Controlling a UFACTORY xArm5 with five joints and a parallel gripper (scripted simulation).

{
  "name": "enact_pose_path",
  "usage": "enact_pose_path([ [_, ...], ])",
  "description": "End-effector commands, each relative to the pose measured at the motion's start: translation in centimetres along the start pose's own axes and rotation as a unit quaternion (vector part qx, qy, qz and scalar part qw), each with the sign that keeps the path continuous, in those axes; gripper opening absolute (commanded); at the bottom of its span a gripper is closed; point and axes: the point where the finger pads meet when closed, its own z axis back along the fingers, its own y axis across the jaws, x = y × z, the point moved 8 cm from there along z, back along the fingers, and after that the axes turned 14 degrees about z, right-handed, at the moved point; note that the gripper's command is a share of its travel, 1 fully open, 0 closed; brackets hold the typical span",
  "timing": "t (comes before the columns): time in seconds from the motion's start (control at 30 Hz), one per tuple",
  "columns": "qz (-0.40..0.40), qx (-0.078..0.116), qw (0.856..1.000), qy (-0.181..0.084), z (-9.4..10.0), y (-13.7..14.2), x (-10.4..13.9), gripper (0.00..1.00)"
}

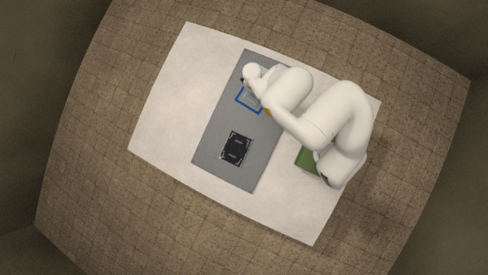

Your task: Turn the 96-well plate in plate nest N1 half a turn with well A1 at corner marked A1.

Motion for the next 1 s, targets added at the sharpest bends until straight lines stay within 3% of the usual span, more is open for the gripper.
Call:
enact_pose_path([
  [0.0,0.0,0.001,1.0,0.006,0.13,-0.15,0.03,0.0],
  [0.97,0.0,0.001,1.0,0.006,0.93,-0.15,0.04,0.0],
])
